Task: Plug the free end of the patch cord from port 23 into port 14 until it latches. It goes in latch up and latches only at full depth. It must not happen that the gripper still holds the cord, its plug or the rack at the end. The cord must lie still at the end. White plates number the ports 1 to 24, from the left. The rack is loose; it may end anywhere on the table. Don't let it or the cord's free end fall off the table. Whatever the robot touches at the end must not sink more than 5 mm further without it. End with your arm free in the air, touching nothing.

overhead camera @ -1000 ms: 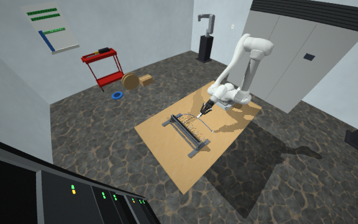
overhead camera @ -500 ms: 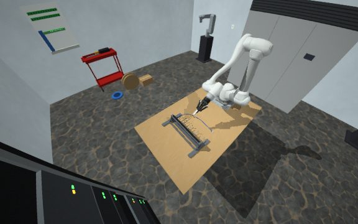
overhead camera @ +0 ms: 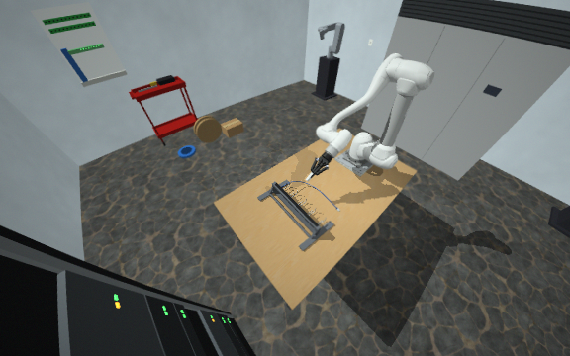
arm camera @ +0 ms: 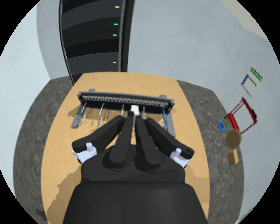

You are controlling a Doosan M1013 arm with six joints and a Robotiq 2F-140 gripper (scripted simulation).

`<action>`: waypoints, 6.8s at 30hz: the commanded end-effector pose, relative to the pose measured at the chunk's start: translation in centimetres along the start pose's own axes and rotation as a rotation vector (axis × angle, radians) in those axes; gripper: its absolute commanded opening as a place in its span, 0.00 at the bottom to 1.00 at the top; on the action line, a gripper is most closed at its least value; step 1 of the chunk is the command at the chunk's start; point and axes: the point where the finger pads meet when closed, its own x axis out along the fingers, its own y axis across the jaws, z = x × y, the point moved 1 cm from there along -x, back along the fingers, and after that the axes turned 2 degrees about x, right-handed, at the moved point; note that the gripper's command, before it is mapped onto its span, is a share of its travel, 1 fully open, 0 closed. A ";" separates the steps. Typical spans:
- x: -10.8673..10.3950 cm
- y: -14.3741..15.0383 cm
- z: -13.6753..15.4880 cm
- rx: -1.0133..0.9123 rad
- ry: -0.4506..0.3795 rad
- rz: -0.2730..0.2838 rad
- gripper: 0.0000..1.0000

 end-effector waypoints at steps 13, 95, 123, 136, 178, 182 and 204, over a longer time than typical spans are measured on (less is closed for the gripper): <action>4.9 0.1 0.2 0.003 -0.001 -0.009 0.00; 4.9 0.1 0.2 0.003 -0.001 -0.009 0.00; -0.1 2.0 0.2 0.003 -0.001 -0.009 0.00; 0.0 7.0 0.0 0.003 -0.001 -0.009 0.00; 13.4 10.0 -0.1 0.003 -0.001 -0.009 0.00; 13.9 10.0 -0.1 0.003 -0.001 -0.009 0.00; 14.0 10.0 -0.1 0.003 -0.001 -0.009 0.00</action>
